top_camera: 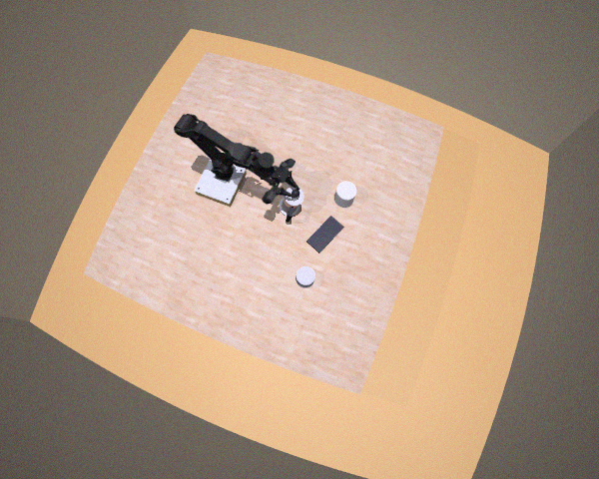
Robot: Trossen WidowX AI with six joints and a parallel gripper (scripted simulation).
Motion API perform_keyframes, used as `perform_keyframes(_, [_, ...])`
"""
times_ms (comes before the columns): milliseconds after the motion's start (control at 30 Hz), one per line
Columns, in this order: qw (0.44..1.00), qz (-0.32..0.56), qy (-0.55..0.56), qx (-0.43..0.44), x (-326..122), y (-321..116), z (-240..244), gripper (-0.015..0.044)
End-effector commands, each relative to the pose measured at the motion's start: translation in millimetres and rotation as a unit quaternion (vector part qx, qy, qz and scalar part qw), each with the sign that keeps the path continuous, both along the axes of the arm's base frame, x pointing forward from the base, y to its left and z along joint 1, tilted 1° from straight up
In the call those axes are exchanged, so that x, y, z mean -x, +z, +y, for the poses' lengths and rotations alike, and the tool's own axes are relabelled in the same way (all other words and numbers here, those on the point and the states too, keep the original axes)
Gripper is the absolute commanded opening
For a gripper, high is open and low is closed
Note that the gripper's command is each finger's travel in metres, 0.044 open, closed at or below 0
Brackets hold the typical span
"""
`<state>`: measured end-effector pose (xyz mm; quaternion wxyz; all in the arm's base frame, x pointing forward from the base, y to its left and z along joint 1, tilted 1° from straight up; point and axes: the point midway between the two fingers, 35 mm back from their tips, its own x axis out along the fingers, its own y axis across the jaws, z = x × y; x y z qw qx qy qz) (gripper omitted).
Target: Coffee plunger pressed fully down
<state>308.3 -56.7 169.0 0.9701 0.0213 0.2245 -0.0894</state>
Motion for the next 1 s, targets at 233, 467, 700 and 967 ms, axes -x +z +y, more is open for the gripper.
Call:
perform_keyframes(233, [1.000,0.021,0.002,-0.001,-1.3,-11.1,-0.3,0.0131])
perform_keyframes(467, [1.000,0.021,0.002,-0.001,-2.2,-10.5,-0.5,0.0131])
perform_keyframes(700, [1.000,0.021,0.002,-0.001,-3.2,-10.1,-0.7,0.0131])
perform_keyframes(967, [1.000,0.010,0.000,-0.002,-3.2,-4.2,-0.7,0.0131])
